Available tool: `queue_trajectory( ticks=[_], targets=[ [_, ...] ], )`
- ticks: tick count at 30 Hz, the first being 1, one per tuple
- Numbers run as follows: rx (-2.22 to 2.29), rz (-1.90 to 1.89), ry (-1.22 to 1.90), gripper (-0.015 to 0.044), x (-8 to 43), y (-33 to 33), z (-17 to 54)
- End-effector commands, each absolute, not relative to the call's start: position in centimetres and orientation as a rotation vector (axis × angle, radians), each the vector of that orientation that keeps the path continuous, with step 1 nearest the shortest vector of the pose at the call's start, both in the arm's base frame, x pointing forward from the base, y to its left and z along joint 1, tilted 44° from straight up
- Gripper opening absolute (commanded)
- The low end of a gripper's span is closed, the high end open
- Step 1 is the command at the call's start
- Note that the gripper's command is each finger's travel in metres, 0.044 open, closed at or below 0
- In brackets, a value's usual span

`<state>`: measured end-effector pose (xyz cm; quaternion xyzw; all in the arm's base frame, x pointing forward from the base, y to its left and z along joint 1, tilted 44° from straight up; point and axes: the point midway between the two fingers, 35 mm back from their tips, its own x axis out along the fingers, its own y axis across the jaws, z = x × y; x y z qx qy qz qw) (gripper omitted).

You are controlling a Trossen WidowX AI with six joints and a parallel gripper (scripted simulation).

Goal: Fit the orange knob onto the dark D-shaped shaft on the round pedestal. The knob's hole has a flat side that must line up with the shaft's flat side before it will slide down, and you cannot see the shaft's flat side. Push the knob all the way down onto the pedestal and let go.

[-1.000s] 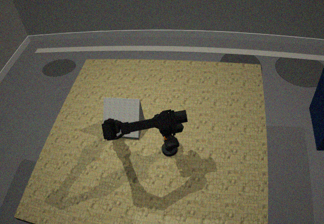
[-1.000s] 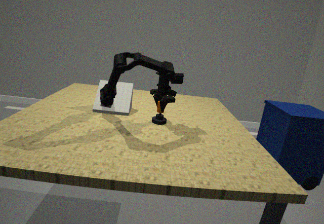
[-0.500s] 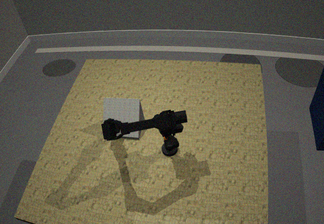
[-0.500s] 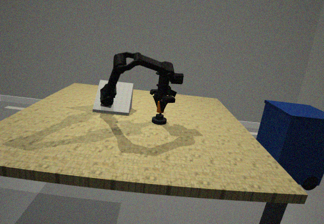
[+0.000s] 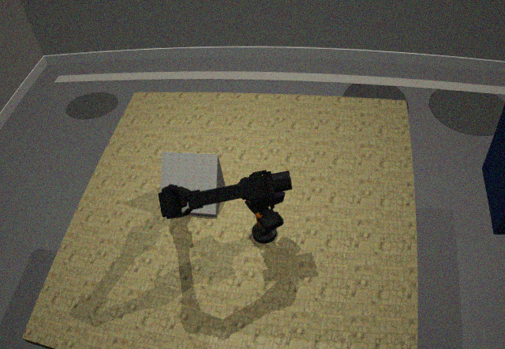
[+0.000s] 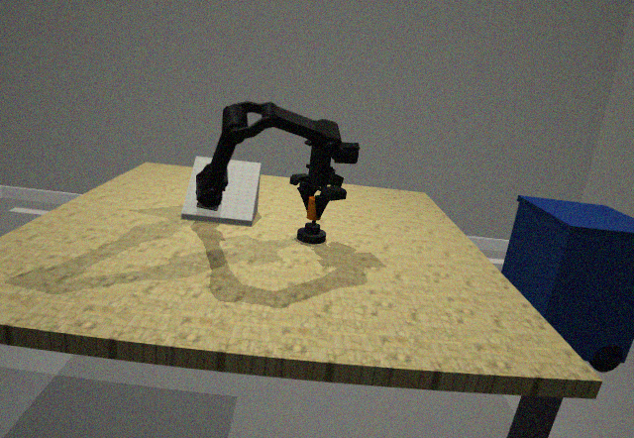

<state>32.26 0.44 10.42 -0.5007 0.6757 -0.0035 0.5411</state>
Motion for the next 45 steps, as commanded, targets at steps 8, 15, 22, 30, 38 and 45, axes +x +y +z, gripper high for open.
queue_trajectory(
  ticks=[8, 15, 22, 30, 38, 45],
  targets=[
    [-1.208, 0.009, 1.608, 0.0000, 32.33, 0.27, 10.55],
    [-1.208, 0.008, 1.608, 0.0000, 32.35, 0.10, 10.42],
    [-1.208, 0.009, 1.608, 0.0000, 32.25, 0.33, 10.69],
    [-1.336, 0.146, 1.632, 0.0000, 32.29, 0.49, 10.73],
    [-1.368, 0.181, 1.637, 0.0000, 32.29, 0.40, 10.41],
    [-1.368, 0.181, 1.637, 0.0000, 32.32, 0.20, 10.39]
  ],
)
